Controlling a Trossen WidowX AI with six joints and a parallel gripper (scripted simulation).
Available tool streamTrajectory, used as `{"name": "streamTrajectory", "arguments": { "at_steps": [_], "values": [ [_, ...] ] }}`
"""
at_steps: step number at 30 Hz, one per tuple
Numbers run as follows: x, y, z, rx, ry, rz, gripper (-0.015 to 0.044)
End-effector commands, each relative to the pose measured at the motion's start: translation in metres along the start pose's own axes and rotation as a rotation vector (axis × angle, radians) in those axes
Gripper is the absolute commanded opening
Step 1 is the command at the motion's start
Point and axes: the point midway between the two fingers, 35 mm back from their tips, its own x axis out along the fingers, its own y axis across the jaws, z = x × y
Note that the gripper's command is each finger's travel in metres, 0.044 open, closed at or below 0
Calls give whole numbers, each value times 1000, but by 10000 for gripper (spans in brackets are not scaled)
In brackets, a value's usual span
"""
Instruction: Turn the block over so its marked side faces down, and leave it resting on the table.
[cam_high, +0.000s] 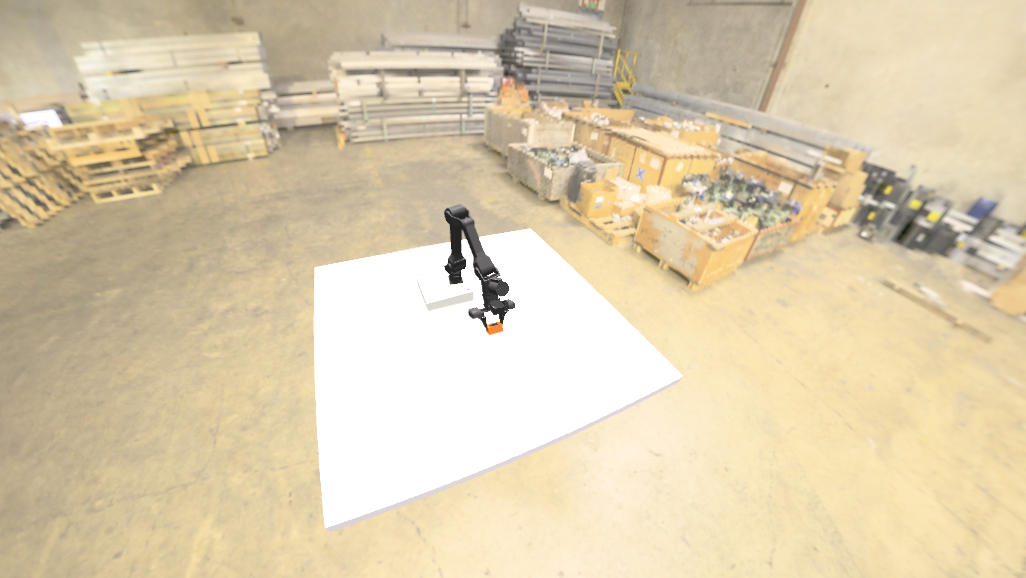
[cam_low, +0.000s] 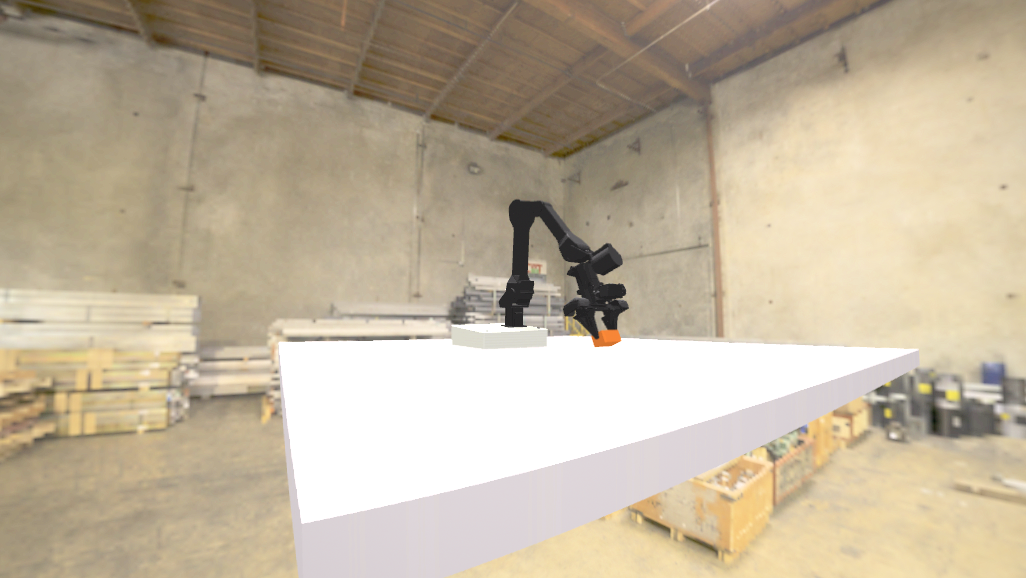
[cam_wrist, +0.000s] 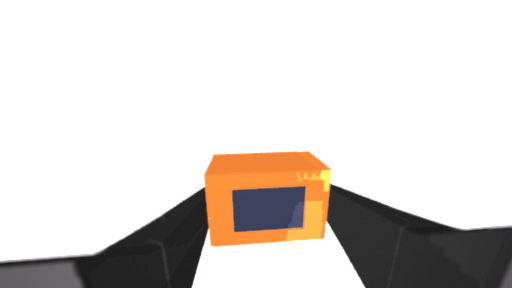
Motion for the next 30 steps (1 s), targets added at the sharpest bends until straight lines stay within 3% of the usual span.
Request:
{"name": "streamTrajectory", "arguments": {
  "at_steps": [1, 11, 30],
  "values": [
    [-4, -1, 0, 0, -74, -1, 0],
    [-6, -1, -2, 4, -150, 0, 0],
    [33, 5, 0, -7, -385, 3, 0]
  ]
}}
